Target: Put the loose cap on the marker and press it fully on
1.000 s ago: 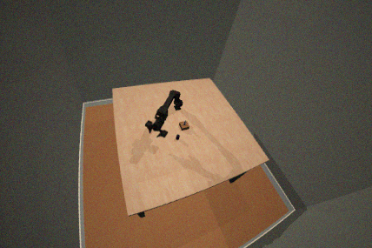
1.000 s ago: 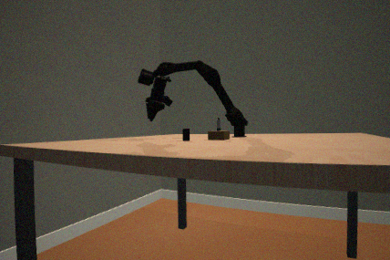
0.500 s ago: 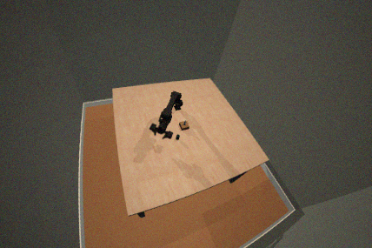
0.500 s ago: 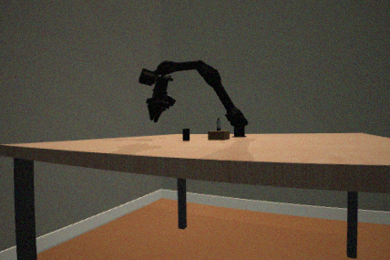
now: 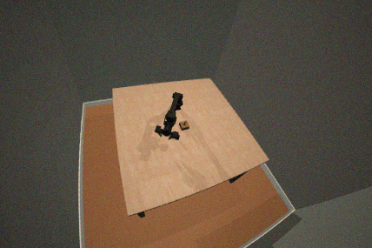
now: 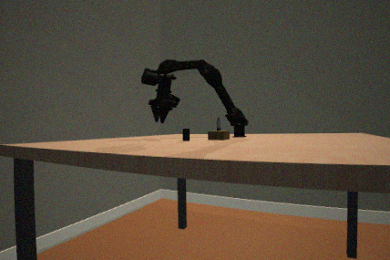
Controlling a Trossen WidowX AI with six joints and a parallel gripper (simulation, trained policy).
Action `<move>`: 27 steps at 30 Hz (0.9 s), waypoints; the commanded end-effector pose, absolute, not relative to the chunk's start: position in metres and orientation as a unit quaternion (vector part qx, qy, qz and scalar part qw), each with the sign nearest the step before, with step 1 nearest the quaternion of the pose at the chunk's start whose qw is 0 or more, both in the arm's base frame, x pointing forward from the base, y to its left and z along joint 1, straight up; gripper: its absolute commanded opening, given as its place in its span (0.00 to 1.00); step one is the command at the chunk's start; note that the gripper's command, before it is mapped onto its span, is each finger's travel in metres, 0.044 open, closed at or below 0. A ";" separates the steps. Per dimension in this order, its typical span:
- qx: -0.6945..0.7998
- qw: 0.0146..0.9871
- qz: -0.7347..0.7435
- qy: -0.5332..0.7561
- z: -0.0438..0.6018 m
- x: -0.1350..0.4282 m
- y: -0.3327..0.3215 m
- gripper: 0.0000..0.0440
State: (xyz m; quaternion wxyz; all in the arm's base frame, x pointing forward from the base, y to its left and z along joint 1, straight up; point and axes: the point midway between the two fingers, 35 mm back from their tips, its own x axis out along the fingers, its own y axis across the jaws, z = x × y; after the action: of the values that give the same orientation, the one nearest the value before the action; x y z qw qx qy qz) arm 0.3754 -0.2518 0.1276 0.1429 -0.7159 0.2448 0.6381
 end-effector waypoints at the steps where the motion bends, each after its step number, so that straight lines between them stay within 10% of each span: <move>1: -0.714 0.145 0.645 0.229 0.126 0.380 -0.239 0.69; 27: -0.700 0.138 0.687 0.137 0.126 0.392 -0.161 0.68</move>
State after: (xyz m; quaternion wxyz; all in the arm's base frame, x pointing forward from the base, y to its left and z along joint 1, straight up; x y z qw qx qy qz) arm 0.3929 -0.1699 0.1259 0.1370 -0.7039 0.1451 0.6817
